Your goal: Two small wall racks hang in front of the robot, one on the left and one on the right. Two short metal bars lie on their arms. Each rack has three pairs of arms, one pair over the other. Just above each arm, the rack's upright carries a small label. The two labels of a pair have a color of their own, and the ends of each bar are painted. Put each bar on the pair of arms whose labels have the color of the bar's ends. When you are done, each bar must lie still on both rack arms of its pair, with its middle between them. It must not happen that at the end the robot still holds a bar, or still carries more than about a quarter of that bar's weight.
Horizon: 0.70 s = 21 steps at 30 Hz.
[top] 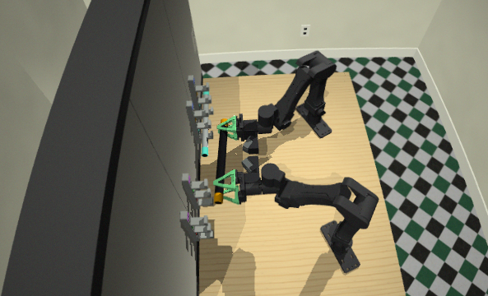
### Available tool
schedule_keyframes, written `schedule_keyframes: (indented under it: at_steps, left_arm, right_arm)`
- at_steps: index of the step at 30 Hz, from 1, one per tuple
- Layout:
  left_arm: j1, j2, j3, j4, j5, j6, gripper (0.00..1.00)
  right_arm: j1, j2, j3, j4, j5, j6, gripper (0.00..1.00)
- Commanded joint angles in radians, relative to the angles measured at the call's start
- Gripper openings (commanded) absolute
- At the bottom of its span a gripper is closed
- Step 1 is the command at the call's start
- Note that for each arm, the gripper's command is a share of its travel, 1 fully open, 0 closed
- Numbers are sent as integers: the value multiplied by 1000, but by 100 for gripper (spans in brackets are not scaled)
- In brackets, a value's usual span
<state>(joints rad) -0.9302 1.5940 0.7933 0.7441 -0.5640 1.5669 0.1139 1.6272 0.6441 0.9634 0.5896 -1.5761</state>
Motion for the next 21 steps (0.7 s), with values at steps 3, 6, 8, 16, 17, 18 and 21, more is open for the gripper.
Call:
schedule_keyframes:
  at_steps: [3,6,8,16,17,18,21]
  left_arm:
    - [2,-6,2,44,-3,0,100]
    - [2,-6,2,44,-3,0,100]
    - [2,-6,2,44,-3,0,100]
    - [2,-6,2,44,-3,0,100]
    - [2,-6,2,44,-3,0,100]
    - [2,-6,2,44,-3,0,100]
    - [2,-6,2,44,-3,0,100]
  right_arm:
    - [-4,-1,-8,25,1,7,0]
    - [-4,-4,-6,20,1,7,0]
    - [-3,-6,-4,16,2,7,0]
    - [-2,-14,3,1,3,7,0]
    - [-2,-15,4,-1,3,7,0]
    - [-2,-15,4,-1,3,7,0]
    - [-1,-18,6,-5,4,7,0]
